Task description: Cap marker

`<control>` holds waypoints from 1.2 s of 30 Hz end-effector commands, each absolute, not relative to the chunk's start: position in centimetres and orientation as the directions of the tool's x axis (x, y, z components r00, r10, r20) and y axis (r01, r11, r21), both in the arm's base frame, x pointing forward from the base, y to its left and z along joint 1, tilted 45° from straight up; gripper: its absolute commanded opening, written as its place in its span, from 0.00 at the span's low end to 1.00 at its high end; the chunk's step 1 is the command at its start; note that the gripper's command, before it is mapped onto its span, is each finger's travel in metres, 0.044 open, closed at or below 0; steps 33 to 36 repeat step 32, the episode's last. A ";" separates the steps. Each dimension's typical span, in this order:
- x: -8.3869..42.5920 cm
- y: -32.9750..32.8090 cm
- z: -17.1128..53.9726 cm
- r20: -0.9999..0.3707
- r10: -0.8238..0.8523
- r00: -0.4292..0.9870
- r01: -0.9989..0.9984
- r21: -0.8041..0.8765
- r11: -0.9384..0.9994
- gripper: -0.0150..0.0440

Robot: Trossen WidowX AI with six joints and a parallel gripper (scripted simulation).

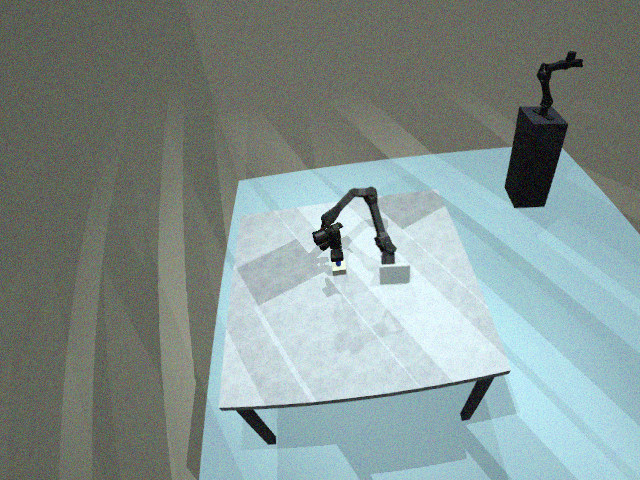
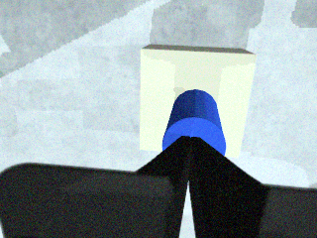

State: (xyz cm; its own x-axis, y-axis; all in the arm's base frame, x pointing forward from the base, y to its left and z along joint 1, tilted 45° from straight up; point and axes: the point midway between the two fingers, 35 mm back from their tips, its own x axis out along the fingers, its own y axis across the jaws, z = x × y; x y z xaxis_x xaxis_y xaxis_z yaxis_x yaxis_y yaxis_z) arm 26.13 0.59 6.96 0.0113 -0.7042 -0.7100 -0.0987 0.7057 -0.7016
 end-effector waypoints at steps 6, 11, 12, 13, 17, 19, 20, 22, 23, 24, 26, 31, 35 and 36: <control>26.4 4.4 10.6 -0.714 -0.700 0.033 -0.160 -0.695 0.701 0.25; 26.0 7.0 13.3 -0.713 -0.700 0.047 -0.203 -0.693 0.692 0.25; 26.0 7.0 13.3 -0.713 -0.700 0.047 -0.203 -0.693 0.692 0.25; 26.0 7.0 13.3 -0.713 -0.700 0.047 -0.203 -0.693 0.692 0.25; 26.0 7.0 13.3 -0.713 -0.700 0.047 -0.203 -0.693 0.692 0.39; 26.0 7.0 13.3 -0.713 -0.700 0.047 -0.203 -0.693 0.692 0.48; 26.0 7.0 13.3 -0.713 -0.700 0.047 -0.203 -0.693 0.692 0.52; 26.0 7.0 13.3 -0.713 -0.700 0.047 -0.203 -0.693 0.692 0.61; 26.0 7.0 13.3 -0.713 -0.700 0.047 -0.203 -0.693 0.692 0.65; 26.0 7.0 13.3 -0.713 -0.700 0.047 -0.203 -0.693 0.692 0.70; 26.0 7.0 13.3 -0.713 -0.700 0.047 -0.203 -0.693 0.692 0.79; 26.0 7.0 13.3 -0.713 -0.700 0.047 -0.203 -0.693 0.692 1.00; 26.0 7.0 13.3 -0.713 -0.700 0.047 -0.203 -0.693 0.692 1.00; 26.0 7.0 13.3 -0.713 -0.700 0.047 -0.203 -0.693 0.692 1.00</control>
